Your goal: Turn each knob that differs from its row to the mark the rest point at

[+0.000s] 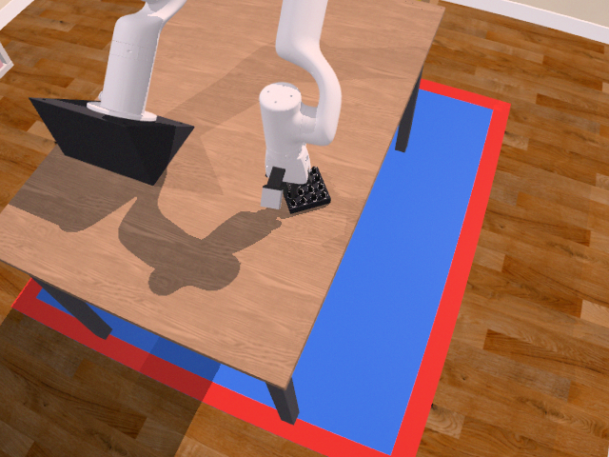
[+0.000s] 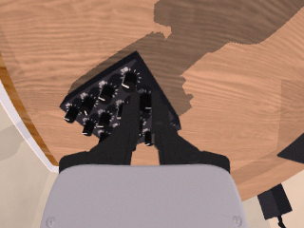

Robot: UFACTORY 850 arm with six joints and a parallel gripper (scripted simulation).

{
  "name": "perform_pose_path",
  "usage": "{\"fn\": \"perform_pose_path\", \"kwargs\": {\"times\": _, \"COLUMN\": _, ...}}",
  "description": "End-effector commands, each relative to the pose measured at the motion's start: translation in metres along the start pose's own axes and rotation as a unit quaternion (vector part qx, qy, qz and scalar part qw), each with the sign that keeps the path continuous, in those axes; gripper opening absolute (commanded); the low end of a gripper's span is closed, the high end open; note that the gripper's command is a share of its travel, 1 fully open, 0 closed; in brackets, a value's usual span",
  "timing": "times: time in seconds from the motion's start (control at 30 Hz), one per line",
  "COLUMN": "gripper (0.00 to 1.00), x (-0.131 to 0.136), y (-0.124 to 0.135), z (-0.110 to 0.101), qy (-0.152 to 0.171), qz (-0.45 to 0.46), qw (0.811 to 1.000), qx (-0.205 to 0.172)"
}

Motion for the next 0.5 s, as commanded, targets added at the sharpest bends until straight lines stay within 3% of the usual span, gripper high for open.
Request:
{"fn": "perform_pose_path", "kwargs": {"times": 0.0, "gripper": 0.08, "x": -0.0012, "y": -0.0001, "z": -0.0008, "qy": 0.003, "qz": 0.038, "qw": 0.999, "qx": 0.001}}
{"fn": "perform_pose_path", "kwargs": {"times": 0.47, "gripper": 0.08, "x": -0.0012, "y": -0.0001, "z": -0.0008, "qy": 0.003, "qz": 0.224, "qw": 0.975, "qx": 0.001}}
Point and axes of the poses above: the point where the finger pads meet when closed, its own z axis out along the fingers, its own x axis across the jaws, y = z × x, the point moved 6 cm from there along -z, back along the fingers, and after that the axes turned 9 degrees about z, right-handed, at the moved point
